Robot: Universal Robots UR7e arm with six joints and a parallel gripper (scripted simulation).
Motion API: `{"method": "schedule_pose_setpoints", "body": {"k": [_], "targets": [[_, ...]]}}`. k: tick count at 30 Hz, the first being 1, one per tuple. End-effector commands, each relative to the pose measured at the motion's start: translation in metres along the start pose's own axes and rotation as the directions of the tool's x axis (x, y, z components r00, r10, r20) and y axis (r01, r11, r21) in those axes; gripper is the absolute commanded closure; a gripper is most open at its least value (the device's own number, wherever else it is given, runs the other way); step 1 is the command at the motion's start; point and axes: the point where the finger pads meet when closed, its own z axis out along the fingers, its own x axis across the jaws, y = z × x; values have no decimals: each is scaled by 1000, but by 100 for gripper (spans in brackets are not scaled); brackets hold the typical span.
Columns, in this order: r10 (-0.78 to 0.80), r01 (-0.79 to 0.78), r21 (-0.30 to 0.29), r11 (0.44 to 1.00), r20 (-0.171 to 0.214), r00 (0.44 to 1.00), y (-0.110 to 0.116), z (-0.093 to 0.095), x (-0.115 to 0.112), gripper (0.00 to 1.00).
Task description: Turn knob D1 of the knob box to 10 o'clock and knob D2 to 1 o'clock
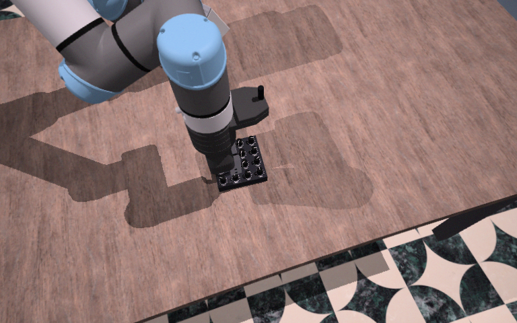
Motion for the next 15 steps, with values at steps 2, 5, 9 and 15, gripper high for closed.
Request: {"method": "schedule_pose_setpoints", "body": {"k": [2, 5, 9, 15], "targets": [[-86, 86, 1, 996, -1, 996, -1, -1, -2, 54], [-152, 152, 1, 988, -1, 988, -2, -1, -3, 54], [-202, 202, 1, 979, -1, 979, -3, -2, -4, 54], [-371, 371, 1, 929, -2, 929, -4, -3, -8, 54]]}}
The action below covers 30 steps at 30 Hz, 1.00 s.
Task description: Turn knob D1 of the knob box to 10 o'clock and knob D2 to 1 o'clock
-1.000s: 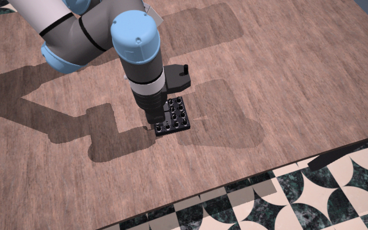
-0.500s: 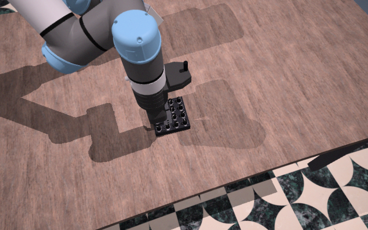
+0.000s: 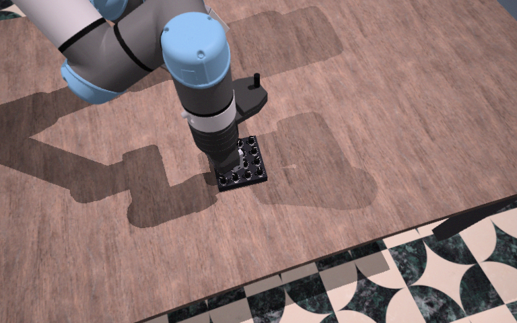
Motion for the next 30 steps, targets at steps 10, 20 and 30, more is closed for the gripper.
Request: {"method": "schedule_pose_setpoints", "body": {"k": [10, 20, 30], "targets": [[-377, 377, 1, 926, -4, 926, -4, -3, -6, 54], [-696, 696, 0, 718, -4, 718, -4, -5, -12, 54], [-887, 887, -1, 461, -4, 461, -2, -7, -15, 54]]}}
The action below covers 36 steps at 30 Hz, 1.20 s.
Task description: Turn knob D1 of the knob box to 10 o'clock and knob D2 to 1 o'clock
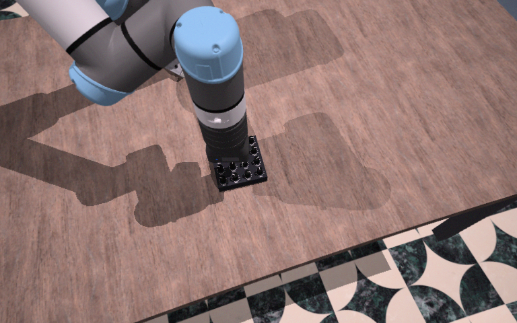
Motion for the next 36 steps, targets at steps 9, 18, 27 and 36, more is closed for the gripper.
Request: {"method": "schedule_pose_setpoints", "body": {"k": [9, 18, 27, 36], "targets": [[-437, 437, -4, 900, -5, 900, 1, -3, -4, 54], [-671, 671, -5, 742, -3, 742, 4, -5, -5, 54], [-876, 876, -6, 482, -1, 482, 10, -7, -5, 54], [-967, 967, -6, 256, 0, 256, 14, -9, -4, 54]]}}
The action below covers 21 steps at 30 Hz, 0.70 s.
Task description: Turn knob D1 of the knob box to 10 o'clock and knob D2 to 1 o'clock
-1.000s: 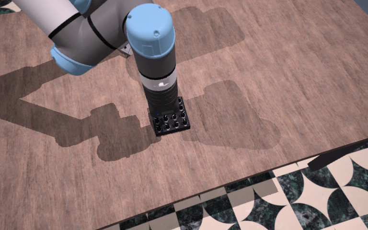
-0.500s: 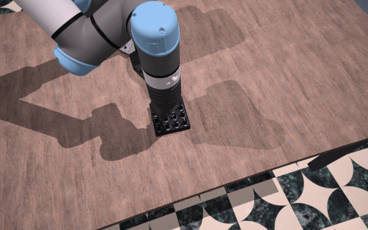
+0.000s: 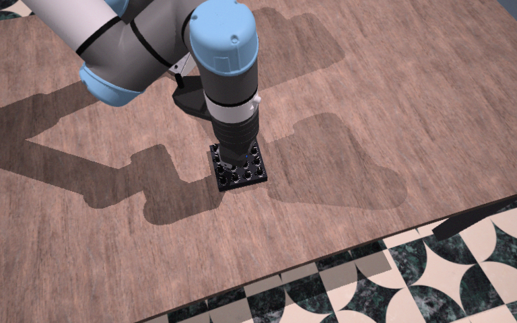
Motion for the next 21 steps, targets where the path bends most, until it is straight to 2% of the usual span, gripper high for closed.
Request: {"method": "schedule_pose_setpoints", "body": {"k": [1, 9, 21], "targets": [[-133, 133, -5, 991, 0, 991, 2, -1, -2, 54], [-334, 334, -5, 942, 2, 942, 6, -3, -5, 54], [-477, 477, -5, 879, 2, 879, 9, -4, -8, 54]]}}
